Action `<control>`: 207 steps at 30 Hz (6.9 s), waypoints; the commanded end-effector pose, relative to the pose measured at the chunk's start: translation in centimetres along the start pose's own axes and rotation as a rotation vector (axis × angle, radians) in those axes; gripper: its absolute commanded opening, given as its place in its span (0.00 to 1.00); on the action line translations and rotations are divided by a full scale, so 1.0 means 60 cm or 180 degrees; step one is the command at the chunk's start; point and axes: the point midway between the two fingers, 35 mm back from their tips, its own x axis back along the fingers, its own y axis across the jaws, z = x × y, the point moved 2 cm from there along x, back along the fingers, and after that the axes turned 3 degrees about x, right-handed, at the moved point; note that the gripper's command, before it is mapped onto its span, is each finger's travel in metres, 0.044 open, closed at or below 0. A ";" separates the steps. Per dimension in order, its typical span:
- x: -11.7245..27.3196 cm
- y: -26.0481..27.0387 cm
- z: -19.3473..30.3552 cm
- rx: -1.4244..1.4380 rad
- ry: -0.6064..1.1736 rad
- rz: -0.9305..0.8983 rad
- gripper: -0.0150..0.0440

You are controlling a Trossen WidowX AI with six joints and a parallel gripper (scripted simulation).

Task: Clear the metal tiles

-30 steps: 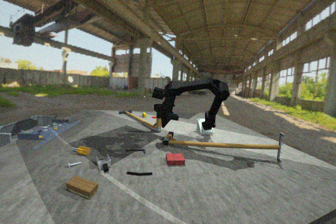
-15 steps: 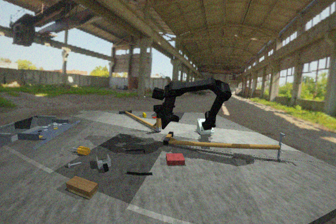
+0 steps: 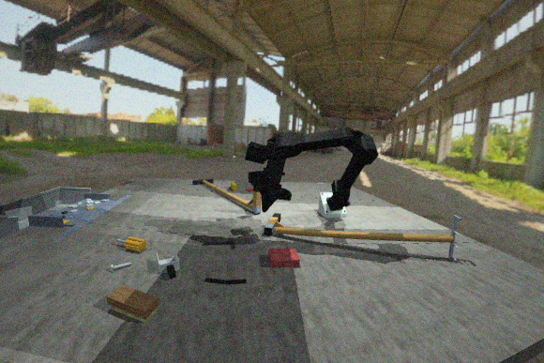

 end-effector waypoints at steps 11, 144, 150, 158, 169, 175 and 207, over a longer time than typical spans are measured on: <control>-0.002 0.035 -0.012 0.0009 0.0000 0.0026 0.25; 0.147 -0.003 -0.131 -0.0519 -0.0161 0.0303 0.25; 0.146 -0.056 -0.137 -0.0647 -0.0190 0.0382 0.25; 0.143 -0.124 -0.145 -0.0856 -0.0237 0.0452 0.25; 0.139 -0.226 -0.143 -0.1162 -0.0307 0.0546 0.25; 0.137 -0.283 -0.137 -0.1330 -0.0346 0.0594 0.25; 0.115 -0.570 -0.032 -0.2227 -0.0565 0.0813 0.25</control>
